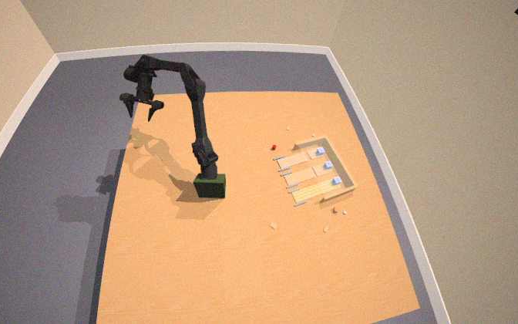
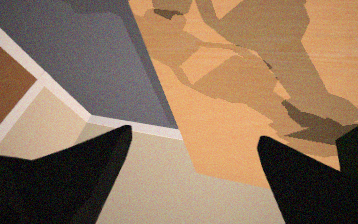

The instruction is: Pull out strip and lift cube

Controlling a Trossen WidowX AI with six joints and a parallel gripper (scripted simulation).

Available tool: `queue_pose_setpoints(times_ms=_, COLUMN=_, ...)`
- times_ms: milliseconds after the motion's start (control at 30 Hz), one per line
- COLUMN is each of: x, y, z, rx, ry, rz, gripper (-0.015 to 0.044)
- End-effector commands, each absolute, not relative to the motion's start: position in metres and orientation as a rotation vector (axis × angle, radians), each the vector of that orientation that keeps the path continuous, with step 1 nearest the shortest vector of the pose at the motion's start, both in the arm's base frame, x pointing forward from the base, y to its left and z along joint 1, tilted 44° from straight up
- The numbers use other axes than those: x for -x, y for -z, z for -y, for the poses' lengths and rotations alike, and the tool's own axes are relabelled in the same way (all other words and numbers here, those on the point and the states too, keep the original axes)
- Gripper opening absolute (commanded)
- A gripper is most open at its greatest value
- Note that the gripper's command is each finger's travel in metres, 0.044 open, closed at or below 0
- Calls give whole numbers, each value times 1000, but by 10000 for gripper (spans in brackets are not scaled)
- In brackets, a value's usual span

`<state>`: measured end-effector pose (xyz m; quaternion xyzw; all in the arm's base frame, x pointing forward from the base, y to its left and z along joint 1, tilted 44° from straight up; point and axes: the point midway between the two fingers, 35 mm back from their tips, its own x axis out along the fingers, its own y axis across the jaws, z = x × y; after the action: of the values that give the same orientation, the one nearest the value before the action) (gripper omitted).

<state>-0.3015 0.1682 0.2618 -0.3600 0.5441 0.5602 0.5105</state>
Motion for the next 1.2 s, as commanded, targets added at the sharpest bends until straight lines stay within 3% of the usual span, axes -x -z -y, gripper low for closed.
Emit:
queue_pose_setpoints(times_ms=0, x=301, y=-262, z=-169, rx=865, ry=-1348, rz=-1309, gripper=400)
queue_pose_setpoints(times_ms=433, x=222, y=-266, z=-289, rx=573, ry=-1368, rz=-1318, gripper=400)
queue_pose_setpoints(times_ms=800, x=97, y=-282, z=-366, rx=288, ry=-1368, rz=-1182, gripper=400)
queue_pose_setpoints(times_ms=1167, x=-50, y=-293, z=-379, rx=2, ry=-1190, rz=-1031, gripper=400)
